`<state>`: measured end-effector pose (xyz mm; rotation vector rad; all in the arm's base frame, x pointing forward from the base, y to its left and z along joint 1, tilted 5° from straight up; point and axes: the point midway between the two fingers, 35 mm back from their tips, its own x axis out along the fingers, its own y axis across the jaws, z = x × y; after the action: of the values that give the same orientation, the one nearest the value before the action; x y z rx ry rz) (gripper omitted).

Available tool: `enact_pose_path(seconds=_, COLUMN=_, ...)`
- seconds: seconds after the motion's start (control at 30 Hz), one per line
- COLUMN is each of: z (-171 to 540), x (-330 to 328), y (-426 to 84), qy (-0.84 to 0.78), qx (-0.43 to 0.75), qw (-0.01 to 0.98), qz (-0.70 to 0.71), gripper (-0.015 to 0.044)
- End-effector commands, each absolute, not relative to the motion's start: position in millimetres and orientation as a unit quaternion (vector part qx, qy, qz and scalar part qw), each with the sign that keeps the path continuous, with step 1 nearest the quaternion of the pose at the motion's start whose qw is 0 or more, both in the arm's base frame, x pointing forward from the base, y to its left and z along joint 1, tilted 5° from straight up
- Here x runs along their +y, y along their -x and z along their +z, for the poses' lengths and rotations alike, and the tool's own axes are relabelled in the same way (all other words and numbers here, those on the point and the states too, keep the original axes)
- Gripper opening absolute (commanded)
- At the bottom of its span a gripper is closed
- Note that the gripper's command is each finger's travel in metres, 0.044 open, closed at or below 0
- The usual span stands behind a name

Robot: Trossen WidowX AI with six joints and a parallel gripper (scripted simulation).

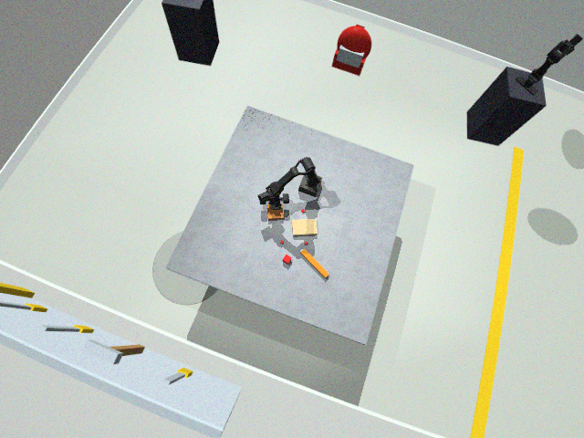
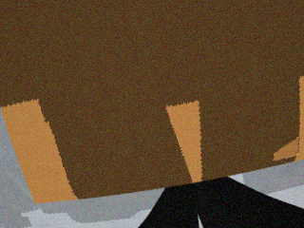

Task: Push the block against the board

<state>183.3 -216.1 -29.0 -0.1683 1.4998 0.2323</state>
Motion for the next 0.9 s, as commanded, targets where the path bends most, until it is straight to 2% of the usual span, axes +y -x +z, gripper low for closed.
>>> enact_pose_path(seconds=0.0, z=-29.4, x=-214.0, y=-187.9, qy=0.074, qx=0.678, qw=0.723, qz=0.107, gripper=0.0)
enact_pose_path(seconds=0.87, z=-28.1, x=-209.0, y=-205.0, qy=0.074, qx=0.678, qw=0.724, qz=0.107, gripper=0.0)
